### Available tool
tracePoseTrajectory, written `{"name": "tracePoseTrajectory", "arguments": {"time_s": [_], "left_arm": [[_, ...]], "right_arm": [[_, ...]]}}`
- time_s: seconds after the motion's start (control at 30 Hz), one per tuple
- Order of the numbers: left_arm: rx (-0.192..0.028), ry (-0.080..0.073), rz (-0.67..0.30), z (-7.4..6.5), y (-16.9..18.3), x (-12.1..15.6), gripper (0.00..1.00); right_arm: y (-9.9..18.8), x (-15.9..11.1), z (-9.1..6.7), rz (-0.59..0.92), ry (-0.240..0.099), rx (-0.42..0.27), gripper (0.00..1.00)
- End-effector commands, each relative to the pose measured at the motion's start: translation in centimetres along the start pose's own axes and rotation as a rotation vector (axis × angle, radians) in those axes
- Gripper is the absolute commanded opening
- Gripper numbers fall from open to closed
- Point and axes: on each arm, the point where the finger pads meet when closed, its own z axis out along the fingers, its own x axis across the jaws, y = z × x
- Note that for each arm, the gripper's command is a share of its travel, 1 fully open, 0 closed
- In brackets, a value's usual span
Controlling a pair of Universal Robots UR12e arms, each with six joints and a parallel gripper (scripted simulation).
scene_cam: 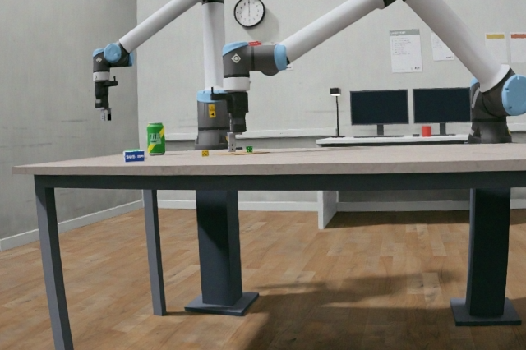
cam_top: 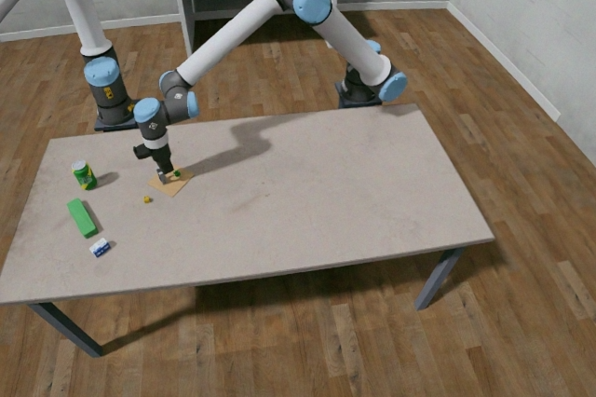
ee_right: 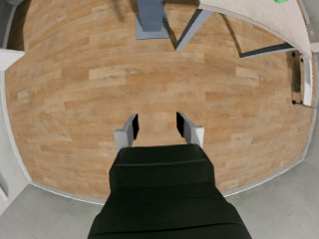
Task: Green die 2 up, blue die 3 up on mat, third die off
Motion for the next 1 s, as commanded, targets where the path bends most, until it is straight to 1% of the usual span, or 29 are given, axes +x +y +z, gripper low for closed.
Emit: {"name": "tracePoseTrajectory", "arguments": {"time_s": [0.0,0.97], "left_arm": [[0.003,0.000,0.000,-0.20,-0.09,0.01,0.40],[0.003,0.000,0.000,0.15,-0.09,0.01,0.40]], "right_arm": [[0.06,0.02,-0.08,0.000,0.000,-0.002,1.00],[0.06,0.02,-0.08,0.000,0.000,-0.002,1.00]]}}
